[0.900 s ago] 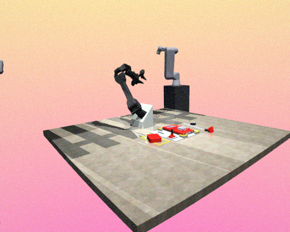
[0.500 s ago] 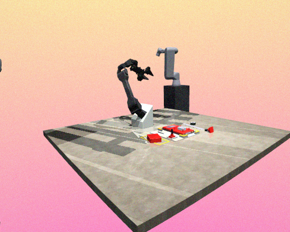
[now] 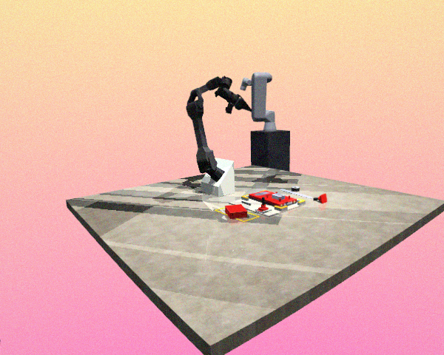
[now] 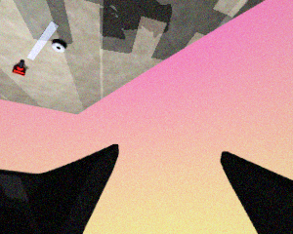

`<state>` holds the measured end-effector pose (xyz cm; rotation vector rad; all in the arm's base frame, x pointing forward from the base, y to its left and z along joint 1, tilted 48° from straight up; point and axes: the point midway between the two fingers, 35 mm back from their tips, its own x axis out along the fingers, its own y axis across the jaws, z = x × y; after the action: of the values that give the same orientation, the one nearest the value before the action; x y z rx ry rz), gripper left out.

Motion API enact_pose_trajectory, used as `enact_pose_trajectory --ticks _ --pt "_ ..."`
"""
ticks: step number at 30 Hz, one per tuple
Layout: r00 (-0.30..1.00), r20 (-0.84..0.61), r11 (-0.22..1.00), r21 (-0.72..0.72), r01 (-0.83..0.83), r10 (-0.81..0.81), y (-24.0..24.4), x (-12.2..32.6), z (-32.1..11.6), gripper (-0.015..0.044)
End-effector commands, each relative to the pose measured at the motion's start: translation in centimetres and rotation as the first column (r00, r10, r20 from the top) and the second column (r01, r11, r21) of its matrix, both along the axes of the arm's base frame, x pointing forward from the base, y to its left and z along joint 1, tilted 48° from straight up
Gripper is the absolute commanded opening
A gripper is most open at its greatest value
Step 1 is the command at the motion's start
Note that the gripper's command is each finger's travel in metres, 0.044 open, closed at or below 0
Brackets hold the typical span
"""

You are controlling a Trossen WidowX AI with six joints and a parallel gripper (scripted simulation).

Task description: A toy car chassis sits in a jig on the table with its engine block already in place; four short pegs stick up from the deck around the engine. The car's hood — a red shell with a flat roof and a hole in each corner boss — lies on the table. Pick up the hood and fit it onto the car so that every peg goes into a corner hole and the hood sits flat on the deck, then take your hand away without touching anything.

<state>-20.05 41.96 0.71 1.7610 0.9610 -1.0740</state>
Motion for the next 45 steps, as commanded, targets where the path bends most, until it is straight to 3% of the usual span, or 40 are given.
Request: enact_pose_trajectory --ticks 1,11,18,24,34,45 --pt "0.978 -0.006 0.977 0.06 0.206 -0.206 1.2 4.4 0.9 0.044" --pt "0.753 -0.066 0.732 0.196 0.653 -0.655 2.2 15.2 2.7 0.044" --pt "0.485 -0.137 0.436 0.28 0.855 -0.864 1.3 22.6 4.0 0.044" --pt "0.215 -0.214 0.134 0.339 0.931 -0.953 -0.5 28.6 5.0 0.044" --pt "-0.25 -0.375 -0.399 0.399 0.825 -0.892 -5.5 38.1 6.5 0.044" --pt "-0.605 -0.578 -0.837 0.384 0.39 -0.548 -13.8 46.4 8.1 0.044"
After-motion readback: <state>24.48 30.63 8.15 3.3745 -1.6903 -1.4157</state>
